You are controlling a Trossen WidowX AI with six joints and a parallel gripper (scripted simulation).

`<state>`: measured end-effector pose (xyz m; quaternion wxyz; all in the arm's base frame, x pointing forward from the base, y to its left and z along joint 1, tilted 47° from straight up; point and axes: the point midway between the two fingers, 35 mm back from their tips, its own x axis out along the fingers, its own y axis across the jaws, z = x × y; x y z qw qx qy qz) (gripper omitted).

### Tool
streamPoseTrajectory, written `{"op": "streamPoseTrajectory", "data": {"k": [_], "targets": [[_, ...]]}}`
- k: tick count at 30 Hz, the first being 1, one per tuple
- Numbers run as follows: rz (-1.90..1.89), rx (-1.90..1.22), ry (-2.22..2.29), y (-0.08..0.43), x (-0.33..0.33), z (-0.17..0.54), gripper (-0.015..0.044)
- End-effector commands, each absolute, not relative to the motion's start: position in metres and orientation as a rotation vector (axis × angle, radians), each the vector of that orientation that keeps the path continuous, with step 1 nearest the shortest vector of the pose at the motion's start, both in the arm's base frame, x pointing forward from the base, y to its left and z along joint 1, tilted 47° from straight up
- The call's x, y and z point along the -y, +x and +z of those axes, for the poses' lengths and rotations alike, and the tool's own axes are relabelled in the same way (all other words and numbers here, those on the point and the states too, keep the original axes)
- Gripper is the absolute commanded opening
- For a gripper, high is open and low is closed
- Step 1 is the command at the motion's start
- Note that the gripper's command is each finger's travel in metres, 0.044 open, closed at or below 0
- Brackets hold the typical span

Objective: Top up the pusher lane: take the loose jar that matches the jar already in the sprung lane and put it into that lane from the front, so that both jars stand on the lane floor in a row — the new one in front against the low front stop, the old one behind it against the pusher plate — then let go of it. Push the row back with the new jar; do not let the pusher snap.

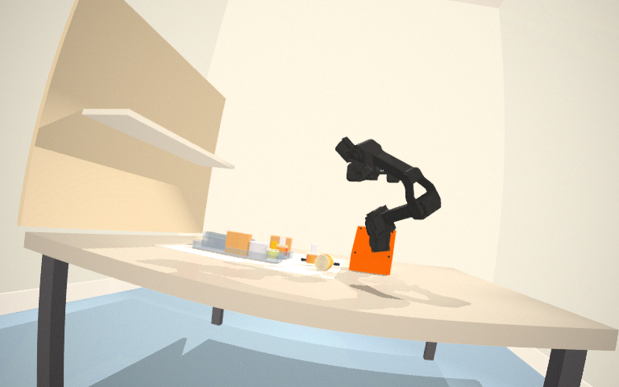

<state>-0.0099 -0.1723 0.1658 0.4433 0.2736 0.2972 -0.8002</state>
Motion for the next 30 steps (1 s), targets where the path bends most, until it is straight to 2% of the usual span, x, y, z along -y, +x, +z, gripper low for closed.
{"op": "streamPoseTrajectory", "data": {"k": [1, 8, 17, 30], "targets": [[-1.403, -1.197, 0.731, 0.053, 0.157, 0.128, 0.044], [-0.516, -1.492, 0.735, 0.13, 0.101, 0.099, 0.044], [0.426, -1.35, 0.738, 0.204, 0.027, 0.104, 0.044], [0.479, -1.323, 0.739, 0.209, 0.023, 0.102, 0.044]]}}
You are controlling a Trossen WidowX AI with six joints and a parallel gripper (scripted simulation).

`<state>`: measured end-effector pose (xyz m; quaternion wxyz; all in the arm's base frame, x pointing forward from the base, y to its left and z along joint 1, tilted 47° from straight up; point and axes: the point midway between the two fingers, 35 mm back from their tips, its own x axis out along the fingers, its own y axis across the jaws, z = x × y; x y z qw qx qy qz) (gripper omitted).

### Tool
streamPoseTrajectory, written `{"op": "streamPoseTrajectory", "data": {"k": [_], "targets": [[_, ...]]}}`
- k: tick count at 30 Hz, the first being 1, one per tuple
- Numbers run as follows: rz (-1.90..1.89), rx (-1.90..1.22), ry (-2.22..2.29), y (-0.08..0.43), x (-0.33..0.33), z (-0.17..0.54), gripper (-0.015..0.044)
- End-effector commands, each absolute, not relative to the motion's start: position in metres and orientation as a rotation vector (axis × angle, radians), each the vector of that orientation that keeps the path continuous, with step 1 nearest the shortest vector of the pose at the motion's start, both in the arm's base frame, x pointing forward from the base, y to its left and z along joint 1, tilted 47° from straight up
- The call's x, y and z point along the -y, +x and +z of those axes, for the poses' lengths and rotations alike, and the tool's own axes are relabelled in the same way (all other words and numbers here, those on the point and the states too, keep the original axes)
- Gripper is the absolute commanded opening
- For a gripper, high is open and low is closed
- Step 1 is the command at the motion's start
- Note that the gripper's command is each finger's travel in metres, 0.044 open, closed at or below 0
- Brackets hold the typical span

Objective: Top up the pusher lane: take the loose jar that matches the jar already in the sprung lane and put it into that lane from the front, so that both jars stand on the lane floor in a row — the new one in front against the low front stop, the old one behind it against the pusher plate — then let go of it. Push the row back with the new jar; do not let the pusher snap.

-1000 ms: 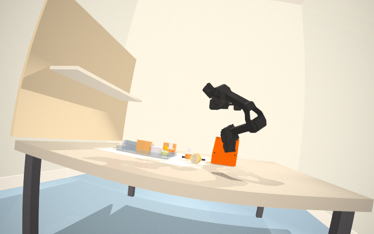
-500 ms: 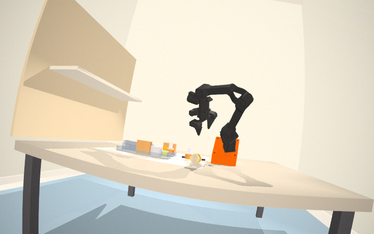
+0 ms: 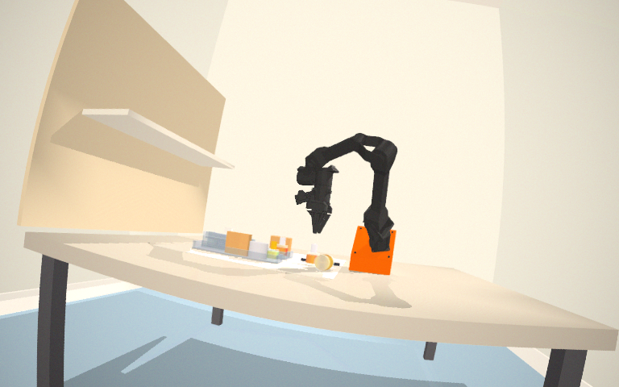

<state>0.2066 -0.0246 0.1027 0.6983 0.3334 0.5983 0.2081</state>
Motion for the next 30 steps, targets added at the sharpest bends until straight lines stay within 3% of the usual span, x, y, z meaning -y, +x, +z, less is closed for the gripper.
{"op": "streamPoseTrajectory", "data": {"k": [1, 30], "targets": [[0.479, -1.322, 0.739, 0.211, 0.018, 0.097, 0.044], [0.481, -1.321, 0.74, 0.223, -0.024, 0.055, 0.044]]}}
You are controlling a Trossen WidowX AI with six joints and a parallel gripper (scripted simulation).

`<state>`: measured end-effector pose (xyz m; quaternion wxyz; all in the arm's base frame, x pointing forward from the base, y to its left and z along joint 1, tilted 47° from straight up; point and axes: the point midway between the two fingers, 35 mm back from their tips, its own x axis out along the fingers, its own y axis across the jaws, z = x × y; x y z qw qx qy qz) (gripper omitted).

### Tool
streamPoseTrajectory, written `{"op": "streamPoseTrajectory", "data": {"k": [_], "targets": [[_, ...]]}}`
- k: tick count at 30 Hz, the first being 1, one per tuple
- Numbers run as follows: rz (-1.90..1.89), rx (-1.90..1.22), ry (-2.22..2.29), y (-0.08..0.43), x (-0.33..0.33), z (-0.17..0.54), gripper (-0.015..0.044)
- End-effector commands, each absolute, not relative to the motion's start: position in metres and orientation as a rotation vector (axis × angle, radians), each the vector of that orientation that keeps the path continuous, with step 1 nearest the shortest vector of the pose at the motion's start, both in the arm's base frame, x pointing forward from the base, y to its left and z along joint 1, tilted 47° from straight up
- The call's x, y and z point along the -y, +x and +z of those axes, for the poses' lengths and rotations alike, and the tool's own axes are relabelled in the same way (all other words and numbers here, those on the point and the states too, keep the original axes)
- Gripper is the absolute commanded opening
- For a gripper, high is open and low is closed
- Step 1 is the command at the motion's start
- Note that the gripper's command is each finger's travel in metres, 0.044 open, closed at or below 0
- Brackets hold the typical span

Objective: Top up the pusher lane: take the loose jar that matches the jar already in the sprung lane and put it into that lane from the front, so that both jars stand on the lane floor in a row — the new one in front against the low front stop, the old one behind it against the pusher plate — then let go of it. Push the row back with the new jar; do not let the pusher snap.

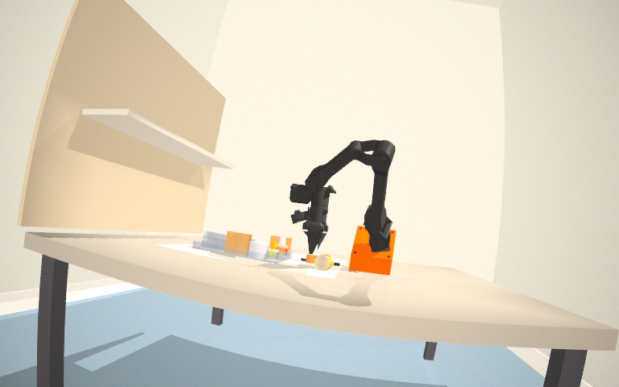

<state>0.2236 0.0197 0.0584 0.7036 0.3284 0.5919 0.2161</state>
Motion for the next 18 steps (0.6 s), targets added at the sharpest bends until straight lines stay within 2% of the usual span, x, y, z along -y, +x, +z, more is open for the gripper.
{"op": "streamPoseTrajectory", "data": {"k": [1, 7, 17, 18], "targets": [[0.481, -1.321, 0.74, 0.2233, -0.0252, 0.0535, 0.044], [0.482, -1.32, 0.741, 0.2243, -0.0305, 0.049, 0.044], [0.482, -1.32, 0.741, 0.2243, -0.0305, 0.049, 0.0177], [0.482, -1.32, 0.741, 0.2243, -0.0305, 0.049, 0.0171]]}}
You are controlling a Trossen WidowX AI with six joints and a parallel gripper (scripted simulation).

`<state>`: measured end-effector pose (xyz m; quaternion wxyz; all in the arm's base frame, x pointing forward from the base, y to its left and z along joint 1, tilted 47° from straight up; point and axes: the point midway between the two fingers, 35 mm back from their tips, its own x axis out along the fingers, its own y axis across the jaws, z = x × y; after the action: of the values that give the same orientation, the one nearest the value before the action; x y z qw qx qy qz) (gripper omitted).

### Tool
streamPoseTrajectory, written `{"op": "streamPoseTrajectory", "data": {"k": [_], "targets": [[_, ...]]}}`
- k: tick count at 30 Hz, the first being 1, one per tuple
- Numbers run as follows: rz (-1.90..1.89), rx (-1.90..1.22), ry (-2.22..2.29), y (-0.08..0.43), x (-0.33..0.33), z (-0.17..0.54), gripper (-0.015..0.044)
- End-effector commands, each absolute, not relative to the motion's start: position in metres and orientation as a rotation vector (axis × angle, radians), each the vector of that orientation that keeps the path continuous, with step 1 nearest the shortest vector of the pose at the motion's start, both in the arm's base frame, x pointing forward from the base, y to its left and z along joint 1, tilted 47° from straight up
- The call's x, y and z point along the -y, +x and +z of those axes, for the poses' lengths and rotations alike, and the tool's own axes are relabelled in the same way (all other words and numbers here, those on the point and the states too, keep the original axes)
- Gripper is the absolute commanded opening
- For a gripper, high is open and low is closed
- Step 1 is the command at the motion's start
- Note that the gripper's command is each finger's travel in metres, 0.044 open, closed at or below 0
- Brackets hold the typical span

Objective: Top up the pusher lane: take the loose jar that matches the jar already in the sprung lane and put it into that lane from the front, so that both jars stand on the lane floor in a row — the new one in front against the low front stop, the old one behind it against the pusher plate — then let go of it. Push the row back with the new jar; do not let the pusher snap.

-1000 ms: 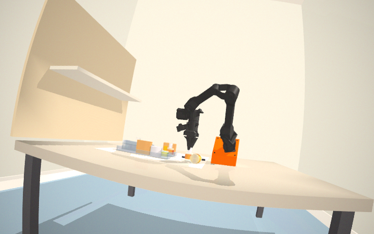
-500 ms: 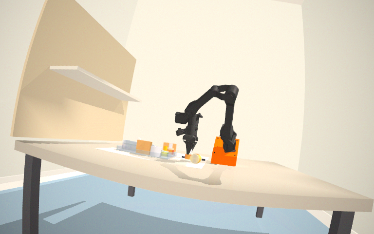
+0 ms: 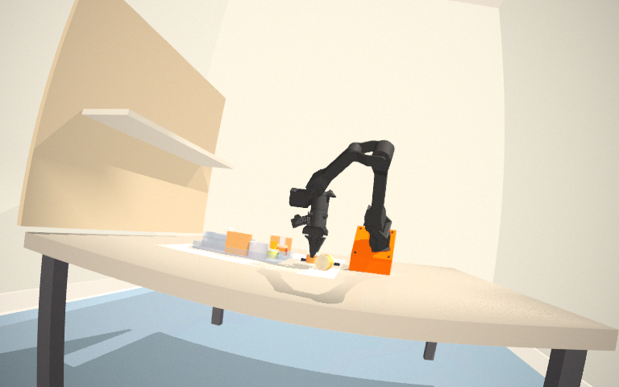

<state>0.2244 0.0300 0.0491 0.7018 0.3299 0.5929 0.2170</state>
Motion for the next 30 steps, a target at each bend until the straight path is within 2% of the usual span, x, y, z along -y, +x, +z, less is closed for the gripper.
{"op": "streamPoseTrajectory", "data": {"k": [1, 4, 10, 25, 30], "targets": [[0.482, -1.32, 0.741, 0.224, -0.03, 0.049, 0.0164], [0.482, -1.32, 0.741, 0.224, -0.03, 0.049, 0.0144], [0.474, -1.322, 0.736, 0.224, -0.016, 0.061, 0.0], [0.477, -1.324, 0.739, 0.204, 0.037, 0.124, 0.0], [0.48, -1.323, 0.739, 0.205, 0.04, 0.126, 0.0]]}}
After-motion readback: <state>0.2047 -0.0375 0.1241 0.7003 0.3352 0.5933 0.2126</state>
